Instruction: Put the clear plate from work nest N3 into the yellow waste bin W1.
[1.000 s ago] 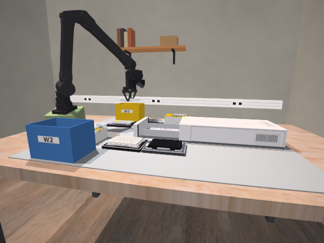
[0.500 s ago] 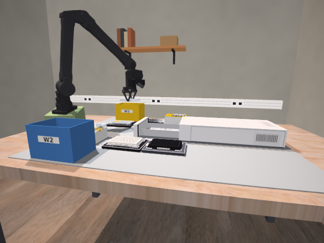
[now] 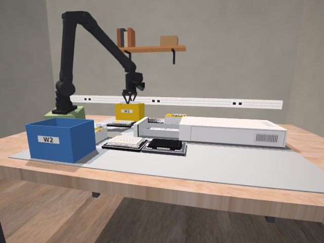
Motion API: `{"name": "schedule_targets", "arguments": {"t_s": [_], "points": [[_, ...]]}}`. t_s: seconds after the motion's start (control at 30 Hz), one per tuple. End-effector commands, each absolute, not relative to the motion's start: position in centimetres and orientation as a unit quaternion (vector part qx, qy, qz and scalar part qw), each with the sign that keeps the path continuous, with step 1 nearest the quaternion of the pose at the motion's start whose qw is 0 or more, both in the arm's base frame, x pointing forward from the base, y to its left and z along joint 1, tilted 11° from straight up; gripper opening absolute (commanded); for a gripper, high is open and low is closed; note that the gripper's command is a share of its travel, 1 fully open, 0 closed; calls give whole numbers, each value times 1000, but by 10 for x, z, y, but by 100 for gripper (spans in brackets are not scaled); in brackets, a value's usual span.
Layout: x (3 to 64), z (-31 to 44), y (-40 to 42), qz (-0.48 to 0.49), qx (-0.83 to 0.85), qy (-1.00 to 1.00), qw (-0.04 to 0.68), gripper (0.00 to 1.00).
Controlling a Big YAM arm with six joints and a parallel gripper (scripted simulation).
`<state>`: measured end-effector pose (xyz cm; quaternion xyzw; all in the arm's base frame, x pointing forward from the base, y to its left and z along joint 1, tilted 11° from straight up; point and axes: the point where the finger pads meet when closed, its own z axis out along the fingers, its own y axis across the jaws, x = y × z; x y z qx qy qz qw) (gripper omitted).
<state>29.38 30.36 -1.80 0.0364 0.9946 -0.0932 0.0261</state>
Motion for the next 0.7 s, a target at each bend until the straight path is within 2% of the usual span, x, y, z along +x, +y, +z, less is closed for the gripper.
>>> {"name": "schedule_targets", "arguments": {"t_s": [0.0, 0.67], "points": [[298, -28, 301, -93, 38, 995, 25, 0], [304, -32, 310, -80, 38, 995, 36, 0]]}}
